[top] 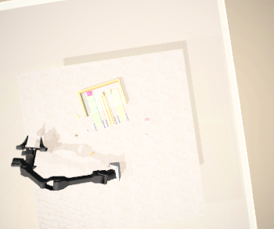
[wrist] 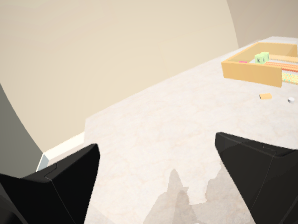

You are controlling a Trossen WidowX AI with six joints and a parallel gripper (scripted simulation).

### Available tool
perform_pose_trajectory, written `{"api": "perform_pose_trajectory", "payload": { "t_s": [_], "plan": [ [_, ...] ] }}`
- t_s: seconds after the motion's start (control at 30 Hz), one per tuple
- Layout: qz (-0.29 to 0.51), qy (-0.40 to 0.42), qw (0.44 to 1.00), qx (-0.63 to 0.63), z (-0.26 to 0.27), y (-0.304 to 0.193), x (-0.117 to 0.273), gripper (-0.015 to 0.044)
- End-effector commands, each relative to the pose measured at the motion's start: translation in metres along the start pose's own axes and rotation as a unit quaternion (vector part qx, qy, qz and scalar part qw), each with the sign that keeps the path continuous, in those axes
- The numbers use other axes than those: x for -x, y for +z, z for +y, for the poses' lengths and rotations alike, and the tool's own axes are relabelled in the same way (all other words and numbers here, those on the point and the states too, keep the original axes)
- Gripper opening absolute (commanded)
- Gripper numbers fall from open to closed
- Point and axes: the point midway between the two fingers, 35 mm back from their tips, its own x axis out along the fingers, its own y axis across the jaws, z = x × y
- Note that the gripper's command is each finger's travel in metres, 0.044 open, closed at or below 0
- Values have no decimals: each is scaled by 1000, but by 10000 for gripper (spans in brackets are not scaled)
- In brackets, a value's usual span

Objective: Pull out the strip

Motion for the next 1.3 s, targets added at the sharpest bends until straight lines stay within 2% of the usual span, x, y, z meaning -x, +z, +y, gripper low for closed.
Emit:
{"api": "perform_pose_trajectory", "payload": {
  "t_s": [0.0, 0.17, 0.4, 0.53, 0.67, 0.8, 0.93, 1.27],
  "plan": [
    [0, -2, 1000, 2, -1, 1, -3, 400],
    [18, -51, 997, 47, -38, 27, -67, 400],
    [78, -112, 983, 126, -120, 70, -155, 400],
    [121, -131, 970, 164, -176, 104, -190, 400],
    [164, -135, 959, 189, -235, 141, -209, 400],
    [205, -122, 951, 196, -294, 177, -211, 400],
    [235, -91, 947, 198, -349, 209, -197, 400],
    [235, 47, 949, 204, -445, 255, -112, 400]
  ]
}}
